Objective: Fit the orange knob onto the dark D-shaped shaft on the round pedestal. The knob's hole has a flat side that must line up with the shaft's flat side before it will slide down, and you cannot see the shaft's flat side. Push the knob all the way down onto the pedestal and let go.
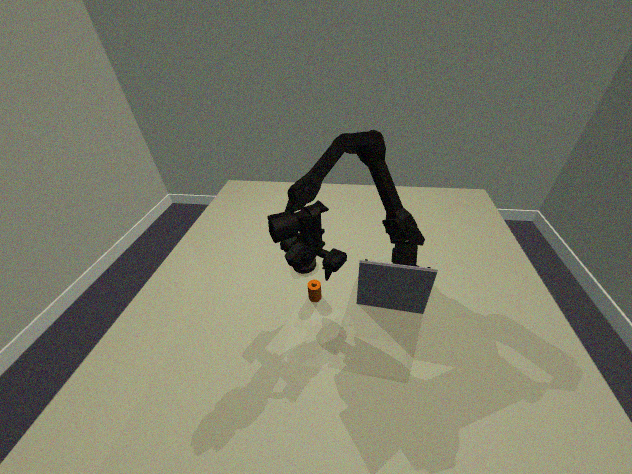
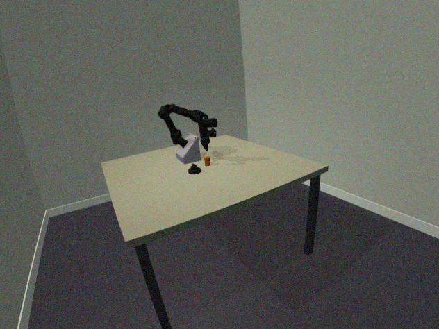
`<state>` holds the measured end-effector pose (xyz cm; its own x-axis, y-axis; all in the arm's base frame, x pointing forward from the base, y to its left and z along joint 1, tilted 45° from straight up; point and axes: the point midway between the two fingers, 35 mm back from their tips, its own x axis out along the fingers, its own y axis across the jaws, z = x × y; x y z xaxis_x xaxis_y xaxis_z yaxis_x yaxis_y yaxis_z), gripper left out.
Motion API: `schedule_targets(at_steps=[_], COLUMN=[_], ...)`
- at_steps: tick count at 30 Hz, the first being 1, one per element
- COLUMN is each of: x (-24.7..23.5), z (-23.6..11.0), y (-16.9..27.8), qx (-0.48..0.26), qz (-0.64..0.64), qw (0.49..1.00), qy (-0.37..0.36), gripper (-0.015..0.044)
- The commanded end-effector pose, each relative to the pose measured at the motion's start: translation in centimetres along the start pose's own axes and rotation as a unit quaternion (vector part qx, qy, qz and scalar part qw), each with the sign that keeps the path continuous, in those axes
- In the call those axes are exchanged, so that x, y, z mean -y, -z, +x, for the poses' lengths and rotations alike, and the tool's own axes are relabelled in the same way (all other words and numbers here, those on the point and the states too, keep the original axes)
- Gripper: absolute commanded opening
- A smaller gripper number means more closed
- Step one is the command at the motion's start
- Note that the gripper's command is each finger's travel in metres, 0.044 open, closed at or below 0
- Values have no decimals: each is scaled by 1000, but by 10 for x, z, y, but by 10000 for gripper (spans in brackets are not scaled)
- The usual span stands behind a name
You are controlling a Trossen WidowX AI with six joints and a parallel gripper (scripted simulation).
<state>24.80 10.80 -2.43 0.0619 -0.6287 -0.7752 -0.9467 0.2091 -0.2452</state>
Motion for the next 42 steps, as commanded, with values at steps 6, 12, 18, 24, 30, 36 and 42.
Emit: schedule_targets(at_steps=[6, 12, 18, 24, 30, 36, 42], x=[5, 5, 5, 6, 6, 7, 8], z=[-8, -8, -7, -7, -7, 4, 27], y=[1, 1, 2, 2, 2, 3, 5], qx=[-38, -34, -23, -19, -19, -19, -19], qz=[-2, 123, 411, 494, 494, 494, 494], qw=[999, 991, 911, 868, 868, 868, 868], qy=[29, 34, 42, 44, 44, 44, 45], gripper=[440, 440, 440, 440, 440, 440, 440])
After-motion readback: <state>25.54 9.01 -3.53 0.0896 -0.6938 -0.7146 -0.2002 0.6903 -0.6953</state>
